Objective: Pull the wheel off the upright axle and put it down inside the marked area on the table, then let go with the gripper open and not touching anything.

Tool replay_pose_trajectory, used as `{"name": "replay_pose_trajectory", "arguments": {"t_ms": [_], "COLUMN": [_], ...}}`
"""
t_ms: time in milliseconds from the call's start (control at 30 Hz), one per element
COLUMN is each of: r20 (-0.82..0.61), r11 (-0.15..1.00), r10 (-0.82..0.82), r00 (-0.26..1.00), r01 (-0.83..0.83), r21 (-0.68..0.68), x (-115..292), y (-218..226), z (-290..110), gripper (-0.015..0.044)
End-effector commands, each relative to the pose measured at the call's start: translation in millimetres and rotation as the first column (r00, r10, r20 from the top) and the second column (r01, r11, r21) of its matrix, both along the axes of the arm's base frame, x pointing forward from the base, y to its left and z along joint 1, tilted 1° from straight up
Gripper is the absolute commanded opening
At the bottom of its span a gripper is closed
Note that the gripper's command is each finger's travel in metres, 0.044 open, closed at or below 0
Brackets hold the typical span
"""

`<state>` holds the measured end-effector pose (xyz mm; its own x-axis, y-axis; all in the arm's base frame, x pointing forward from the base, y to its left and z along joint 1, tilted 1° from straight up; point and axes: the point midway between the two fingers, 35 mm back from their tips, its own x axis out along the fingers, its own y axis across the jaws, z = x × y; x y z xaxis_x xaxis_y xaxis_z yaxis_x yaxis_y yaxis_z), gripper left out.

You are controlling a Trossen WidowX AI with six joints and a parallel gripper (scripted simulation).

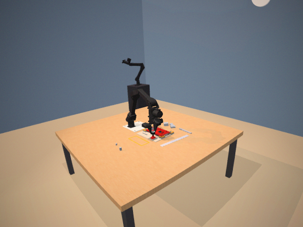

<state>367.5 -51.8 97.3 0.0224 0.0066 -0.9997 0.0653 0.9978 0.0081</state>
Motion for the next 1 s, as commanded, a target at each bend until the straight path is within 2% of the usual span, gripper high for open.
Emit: {"name": "replay_pose_trajectory", "arguments": {"t_ms": [0, 967], "r20": [0.003, 0.001], "r11": [1.000, 1.000], "r10": [0.000, 0.000], "r00": [1.000, 1.000], "r01": [0.000, 0.000], "r21": [0.000, 0.002], "x": [0.6, 0.0], "y": [-0.4, -0.3], "z": [4.1, 13.5], "gripper": [0.0000, 0.0000]}}
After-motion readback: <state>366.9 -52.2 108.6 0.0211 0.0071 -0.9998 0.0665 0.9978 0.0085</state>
